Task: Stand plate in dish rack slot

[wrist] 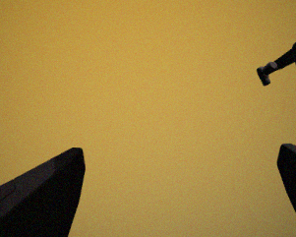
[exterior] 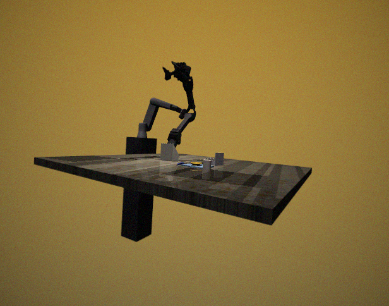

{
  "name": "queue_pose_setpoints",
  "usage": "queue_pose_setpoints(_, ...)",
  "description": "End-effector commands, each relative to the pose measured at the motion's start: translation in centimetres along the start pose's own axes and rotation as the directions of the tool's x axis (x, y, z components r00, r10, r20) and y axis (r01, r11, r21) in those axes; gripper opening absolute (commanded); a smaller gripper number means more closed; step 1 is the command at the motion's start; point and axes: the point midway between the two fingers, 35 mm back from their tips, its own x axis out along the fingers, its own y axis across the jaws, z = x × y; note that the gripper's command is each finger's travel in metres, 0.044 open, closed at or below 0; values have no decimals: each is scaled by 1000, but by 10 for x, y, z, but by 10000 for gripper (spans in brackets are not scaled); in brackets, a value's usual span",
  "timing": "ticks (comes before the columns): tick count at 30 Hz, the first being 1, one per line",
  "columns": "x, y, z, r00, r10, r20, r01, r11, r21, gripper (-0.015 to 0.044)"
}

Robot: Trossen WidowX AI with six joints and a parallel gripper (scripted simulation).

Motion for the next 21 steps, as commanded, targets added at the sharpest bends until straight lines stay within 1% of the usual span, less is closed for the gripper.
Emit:
queue_pose_setpoints(1,19,23,-33,992,49,-113,-60,993,-101,400)
queue_pose_setpoints(11,41,71,-99,932,133,-336,-237,927,-291,400)
queue_pose_setpoints(21,46,111,-169,814,173,-555,-447,796,-407,400)
